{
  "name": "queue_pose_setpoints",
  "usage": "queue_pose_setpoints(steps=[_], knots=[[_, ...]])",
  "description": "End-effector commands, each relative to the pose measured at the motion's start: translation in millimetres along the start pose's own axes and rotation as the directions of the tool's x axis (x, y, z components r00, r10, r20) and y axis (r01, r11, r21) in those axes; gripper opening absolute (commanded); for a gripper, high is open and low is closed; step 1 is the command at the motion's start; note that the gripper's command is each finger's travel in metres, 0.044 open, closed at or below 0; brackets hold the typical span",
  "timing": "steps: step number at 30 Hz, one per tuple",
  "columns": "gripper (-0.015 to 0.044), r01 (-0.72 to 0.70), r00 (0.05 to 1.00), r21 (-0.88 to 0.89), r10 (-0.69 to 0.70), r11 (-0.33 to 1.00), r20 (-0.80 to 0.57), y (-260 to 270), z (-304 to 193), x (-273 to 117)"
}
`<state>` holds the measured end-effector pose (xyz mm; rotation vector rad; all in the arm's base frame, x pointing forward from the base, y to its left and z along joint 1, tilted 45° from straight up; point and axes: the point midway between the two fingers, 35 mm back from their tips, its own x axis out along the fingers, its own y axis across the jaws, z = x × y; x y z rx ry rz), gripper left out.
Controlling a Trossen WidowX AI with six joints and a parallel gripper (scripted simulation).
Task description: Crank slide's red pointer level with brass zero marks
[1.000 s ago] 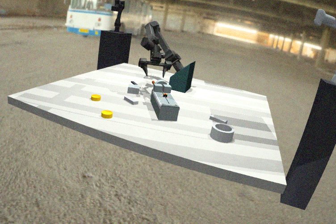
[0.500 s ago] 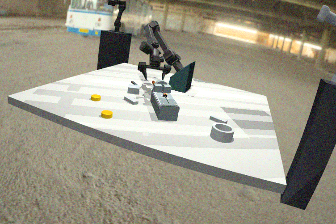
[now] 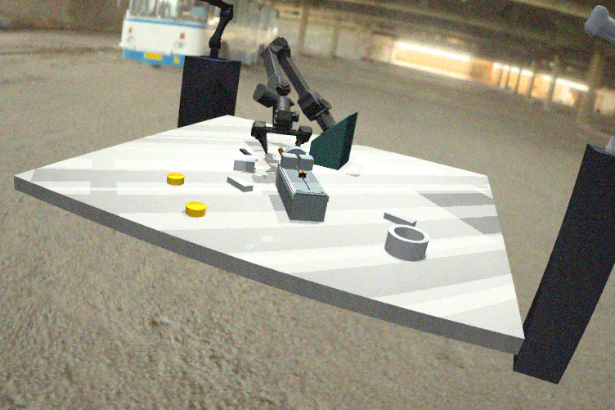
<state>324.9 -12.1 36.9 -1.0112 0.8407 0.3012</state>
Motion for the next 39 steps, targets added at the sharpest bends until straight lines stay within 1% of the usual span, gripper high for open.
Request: queue_pose_setpoints(steps=[1, 10, 27, 39], knots=[[0.044, -0.006, 1.0, -0.006, 0.006, 1.0, -0.001, 2.3, -6.1, 5.6], [0.044, -0.004, 1.0, -0.007, 0.004, 1.0, -0.001, 2.9, -15.7, 13.0], [0.0, -0.004, 1.0, -0.007, 0.004, 1.0, -0.001, 2.9, -15.7, 13.0], [0.0, -0.004, 1.0, -0.007, 0.004, 1.0, -0.001, 2.9, -15.7, 12.3]])
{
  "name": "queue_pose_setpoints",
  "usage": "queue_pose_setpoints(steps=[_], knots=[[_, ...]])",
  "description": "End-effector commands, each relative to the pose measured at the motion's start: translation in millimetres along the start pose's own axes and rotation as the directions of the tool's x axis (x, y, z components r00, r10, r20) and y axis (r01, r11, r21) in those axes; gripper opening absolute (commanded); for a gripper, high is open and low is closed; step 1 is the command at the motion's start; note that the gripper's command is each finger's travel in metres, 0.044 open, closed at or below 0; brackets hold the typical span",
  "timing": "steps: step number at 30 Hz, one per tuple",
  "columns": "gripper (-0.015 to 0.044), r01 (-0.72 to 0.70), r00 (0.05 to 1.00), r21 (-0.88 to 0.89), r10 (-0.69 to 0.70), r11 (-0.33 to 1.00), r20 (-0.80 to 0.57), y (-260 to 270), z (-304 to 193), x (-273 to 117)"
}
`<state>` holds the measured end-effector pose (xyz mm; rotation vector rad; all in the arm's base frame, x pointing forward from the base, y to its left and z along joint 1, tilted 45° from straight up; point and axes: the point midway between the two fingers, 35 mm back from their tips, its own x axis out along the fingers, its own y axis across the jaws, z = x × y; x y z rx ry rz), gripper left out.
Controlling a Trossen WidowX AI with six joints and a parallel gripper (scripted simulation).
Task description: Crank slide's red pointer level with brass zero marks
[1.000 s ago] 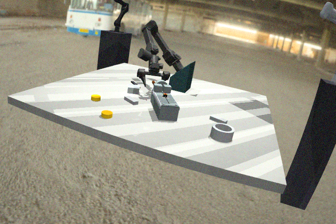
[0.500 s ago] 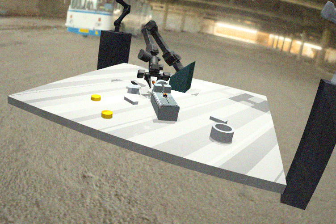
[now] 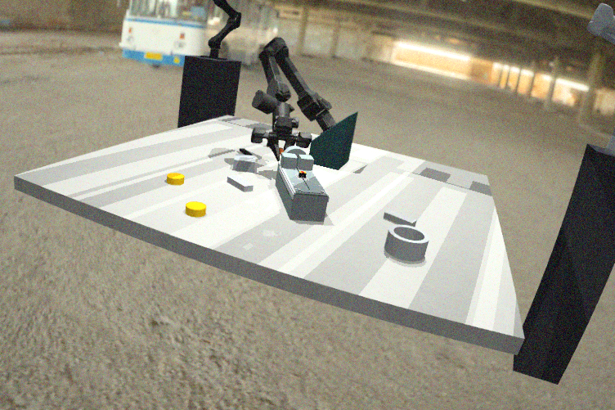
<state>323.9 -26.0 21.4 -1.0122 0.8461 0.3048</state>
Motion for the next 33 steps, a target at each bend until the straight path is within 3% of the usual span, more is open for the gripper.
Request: queue_pose_setpoints(steps=[1, 33], knots=[[0.0, 0.0, 1.0, -0.004, 0.0, 1.0, 0.002, 0, 1, -1], [0.0, 0.0, 1.0, -0.004, 0.0, 1.0, 0.003, 3, 10, -11]])
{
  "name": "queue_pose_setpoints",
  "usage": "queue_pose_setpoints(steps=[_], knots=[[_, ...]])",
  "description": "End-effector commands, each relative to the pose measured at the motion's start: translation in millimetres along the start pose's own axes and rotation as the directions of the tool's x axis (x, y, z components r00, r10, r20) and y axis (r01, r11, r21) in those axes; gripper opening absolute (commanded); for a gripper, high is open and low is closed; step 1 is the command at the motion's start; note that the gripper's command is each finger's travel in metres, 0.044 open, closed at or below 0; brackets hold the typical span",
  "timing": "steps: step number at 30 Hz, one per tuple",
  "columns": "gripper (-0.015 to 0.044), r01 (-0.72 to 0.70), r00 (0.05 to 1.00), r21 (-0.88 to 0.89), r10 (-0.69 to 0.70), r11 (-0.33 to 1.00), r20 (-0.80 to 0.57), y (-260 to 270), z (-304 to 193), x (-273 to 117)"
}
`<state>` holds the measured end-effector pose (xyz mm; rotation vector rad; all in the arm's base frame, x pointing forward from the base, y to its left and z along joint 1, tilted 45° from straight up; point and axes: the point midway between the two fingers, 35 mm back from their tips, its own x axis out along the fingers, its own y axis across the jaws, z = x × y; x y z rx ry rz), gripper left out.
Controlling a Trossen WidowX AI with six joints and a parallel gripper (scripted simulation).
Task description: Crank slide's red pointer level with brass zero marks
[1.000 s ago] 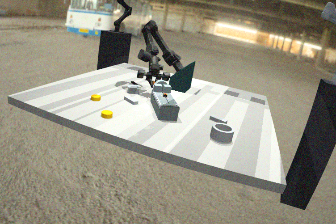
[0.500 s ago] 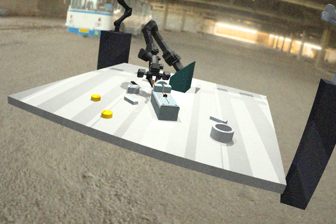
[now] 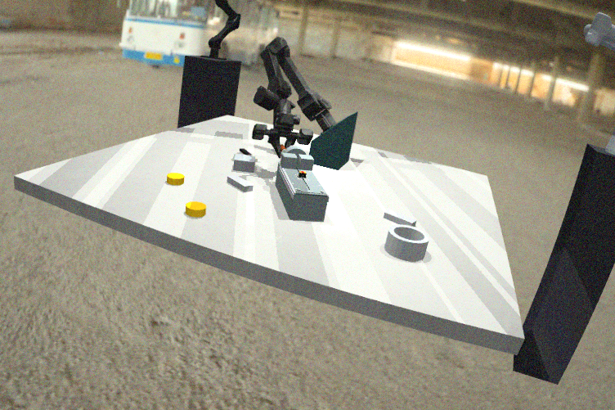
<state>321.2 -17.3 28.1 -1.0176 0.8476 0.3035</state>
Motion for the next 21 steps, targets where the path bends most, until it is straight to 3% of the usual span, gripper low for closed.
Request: queue_pose_setpoints(steps=[1, 21], knots=[[0.0, -0.002, 1.0, 0.001, 0.002, 1.0, 0.006, 1.7, 3.0, -3.2], [0.0, -0.003, 1.0, 0.001, 0.003, 1.0, 0.006, 7.9, 8.6, -8.8]])
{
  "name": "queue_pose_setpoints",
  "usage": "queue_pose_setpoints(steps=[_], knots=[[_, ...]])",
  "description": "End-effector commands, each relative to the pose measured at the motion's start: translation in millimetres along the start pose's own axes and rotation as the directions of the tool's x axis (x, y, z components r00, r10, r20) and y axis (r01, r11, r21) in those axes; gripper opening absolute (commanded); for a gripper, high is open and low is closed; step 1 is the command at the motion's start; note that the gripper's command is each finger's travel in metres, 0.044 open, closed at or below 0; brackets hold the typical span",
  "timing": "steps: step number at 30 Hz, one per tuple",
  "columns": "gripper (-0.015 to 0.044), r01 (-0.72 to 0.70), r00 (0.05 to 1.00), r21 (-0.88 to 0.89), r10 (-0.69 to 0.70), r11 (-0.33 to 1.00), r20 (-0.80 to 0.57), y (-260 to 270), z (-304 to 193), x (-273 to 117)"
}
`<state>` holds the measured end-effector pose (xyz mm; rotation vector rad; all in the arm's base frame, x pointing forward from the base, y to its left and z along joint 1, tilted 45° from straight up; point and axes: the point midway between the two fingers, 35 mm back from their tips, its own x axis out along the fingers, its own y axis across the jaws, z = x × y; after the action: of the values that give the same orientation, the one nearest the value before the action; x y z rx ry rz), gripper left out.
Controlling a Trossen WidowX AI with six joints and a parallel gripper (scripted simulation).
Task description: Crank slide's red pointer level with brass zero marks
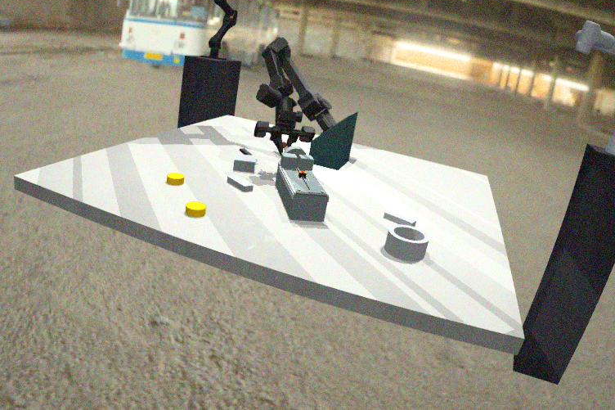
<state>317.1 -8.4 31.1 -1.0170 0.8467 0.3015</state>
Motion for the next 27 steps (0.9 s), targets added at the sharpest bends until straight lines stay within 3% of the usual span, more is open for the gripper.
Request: queue_pose_setpoints(steps=[1, 27], knots=[[0.0, -0.004, 1.0, 0.0, 0.004, 1.0, 0.006, 3, 3, -3], [0.0, -0.005, 1.0, 0.0, 0.005, 1.0, 0.006, 15, 7, -7]])
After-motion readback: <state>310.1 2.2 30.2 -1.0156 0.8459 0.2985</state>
